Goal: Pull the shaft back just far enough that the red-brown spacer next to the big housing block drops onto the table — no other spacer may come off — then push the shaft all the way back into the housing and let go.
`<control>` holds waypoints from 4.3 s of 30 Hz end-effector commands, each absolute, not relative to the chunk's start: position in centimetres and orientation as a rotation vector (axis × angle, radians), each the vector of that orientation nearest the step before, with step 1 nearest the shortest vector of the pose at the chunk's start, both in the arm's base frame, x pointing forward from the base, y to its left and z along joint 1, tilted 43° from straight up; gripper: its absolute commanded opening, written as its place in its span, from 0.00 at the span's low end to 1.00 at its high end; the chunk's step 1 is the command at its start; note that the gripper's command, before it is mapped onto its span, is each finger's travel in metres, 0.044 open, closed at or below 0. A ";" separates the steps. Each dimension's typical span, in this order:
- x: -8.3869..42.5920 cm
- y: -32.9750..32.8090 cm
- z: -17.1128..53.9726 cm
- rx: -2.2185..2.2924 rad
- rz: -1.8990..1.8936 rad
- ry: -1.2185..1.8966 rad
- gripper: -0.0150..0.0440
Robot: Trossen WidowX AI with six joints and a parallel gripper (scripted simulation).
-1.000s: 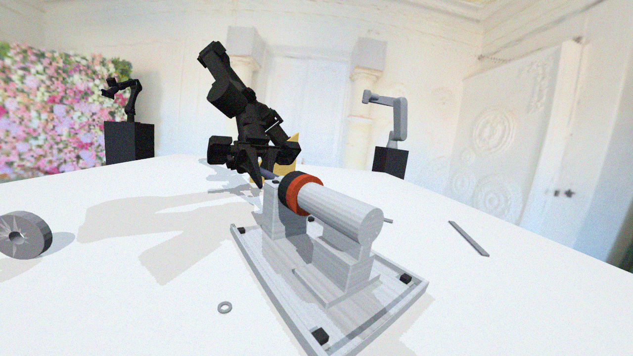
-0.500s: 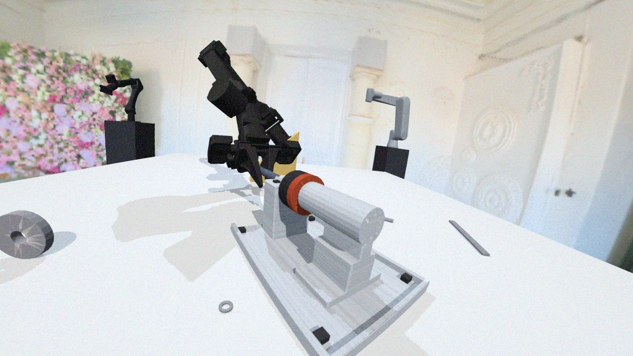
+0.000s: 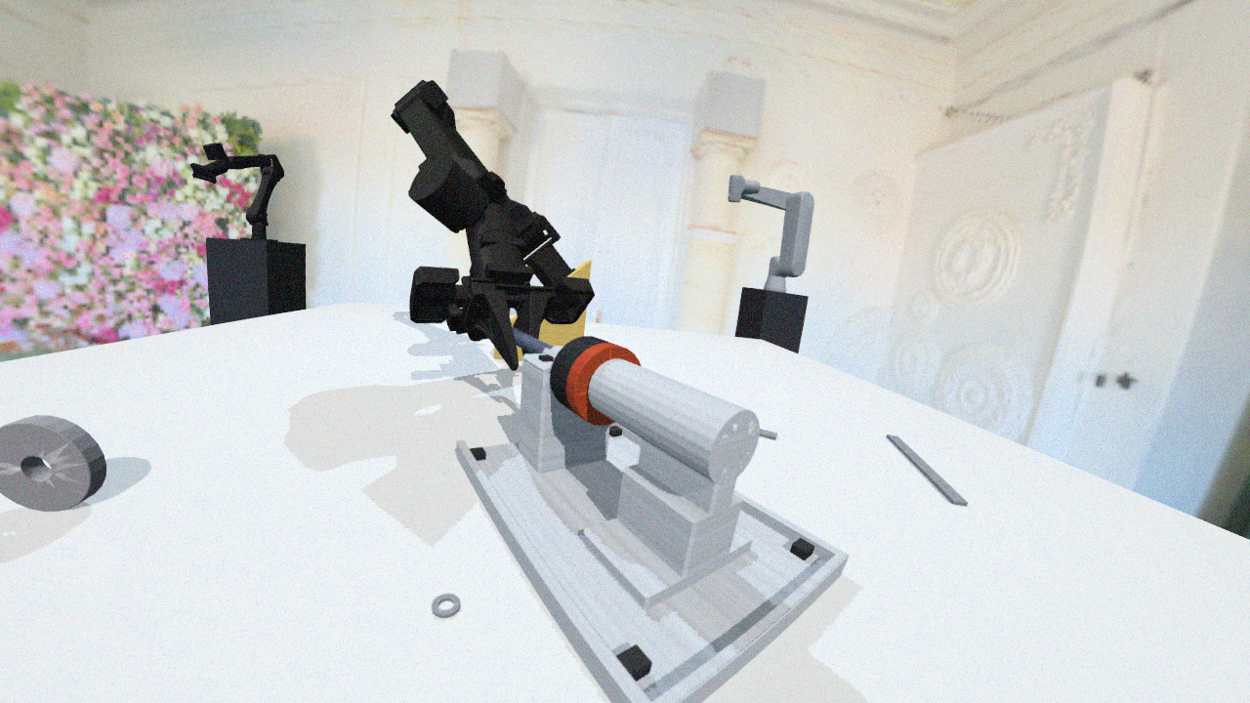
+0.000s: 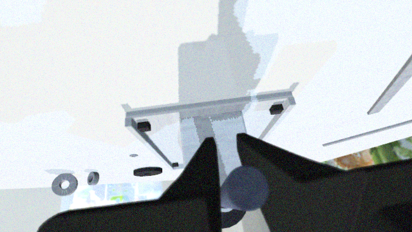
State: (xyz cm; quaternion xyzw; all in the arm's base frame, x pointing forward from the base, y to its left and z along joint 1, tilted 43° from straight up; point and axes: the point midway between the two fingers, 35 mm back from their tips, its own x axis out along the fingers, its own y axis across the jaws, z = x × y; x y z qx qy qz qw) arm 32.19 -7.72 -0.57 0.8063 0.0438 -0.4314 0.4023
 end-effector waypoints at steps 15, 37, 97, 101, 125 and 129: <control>32.0 -7.8 -0.5 2.034 -1.089 0.115 0.25; 31.7 -7.8 -0.4 2.034 -1.089 0.115 0.25; 31.1 -8.0 -0.2 2.034 -1.090 0.115 0.25; 31.1 -8.0 -0.2 2.034 -1.090 0.115 0.25; 30.8 -8.1 -0.1 2.034 -1.090 0.115 0.25; 30.8 -8.1 -0.1 2.034 -1.090 0.115 0.25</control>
